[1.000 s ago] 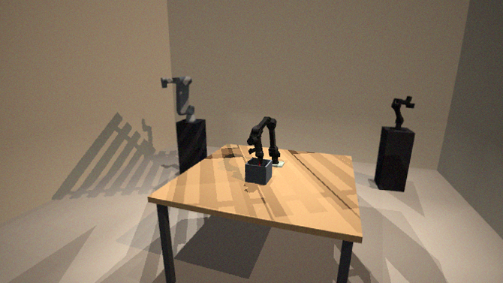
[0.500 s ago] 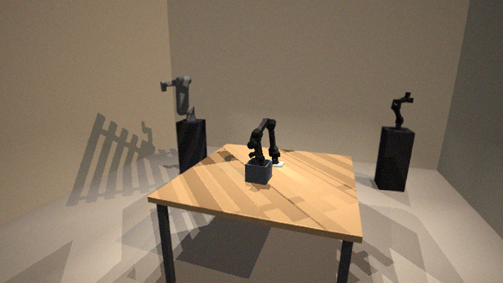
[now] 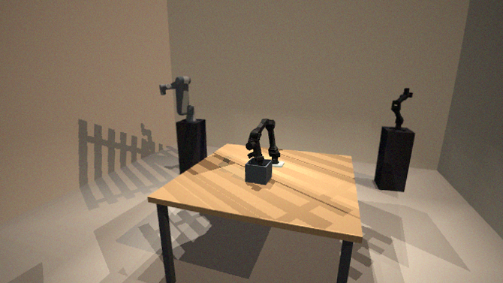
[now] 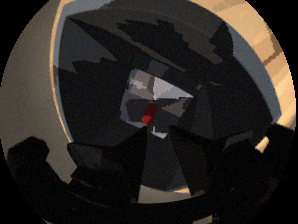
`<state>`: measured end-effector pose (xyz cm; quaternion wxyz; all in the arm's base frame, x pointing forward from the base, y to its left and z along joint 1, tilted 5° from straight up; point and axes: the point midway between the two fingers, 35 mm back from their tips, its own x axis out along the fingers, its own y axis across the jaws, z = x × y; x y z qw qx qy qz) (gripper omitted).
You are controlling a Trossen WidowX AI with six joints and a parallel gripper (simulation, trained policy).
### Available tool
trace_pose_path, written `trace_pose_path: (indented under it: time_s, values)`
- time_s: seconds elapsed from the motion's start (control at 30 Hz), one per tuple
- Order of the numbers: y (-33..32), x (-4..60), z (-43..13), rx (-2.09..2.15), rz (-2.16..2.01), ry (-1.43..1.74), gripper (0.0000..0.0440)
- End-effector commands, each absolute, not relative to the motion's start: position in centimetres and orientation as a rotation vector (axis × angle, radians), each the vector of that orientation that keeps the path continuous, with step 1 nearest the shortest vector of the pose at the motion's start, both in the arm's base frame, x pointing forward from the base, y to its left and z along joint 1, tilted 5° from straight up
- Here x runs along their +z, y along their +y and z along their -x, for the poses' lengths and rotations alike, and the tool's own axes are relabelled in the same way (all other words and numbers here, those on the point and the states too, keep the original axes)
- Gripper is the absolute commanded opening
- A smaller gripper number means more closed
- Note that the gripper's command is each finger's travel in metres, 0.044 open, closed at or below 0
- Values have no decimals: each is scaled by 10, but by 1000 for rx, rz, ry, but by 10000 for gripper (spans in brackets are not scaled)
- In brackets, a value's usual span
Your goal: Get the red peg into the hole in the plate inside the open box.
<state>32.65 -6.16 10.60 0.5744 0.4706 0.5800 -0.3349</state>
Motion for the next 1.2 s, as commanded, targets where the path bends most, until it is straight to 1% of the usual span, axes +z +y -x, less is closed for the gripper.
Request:
trace_pose_path:
  time_s: [0.0,0.67,1.17]
  values:
    - [-67,100,-331,-772,-1121,1379,139]
    - [-76,143,-362,-573,-1229,1308,133]
    - [-83,154,-381,-425,-1264,1280,134]
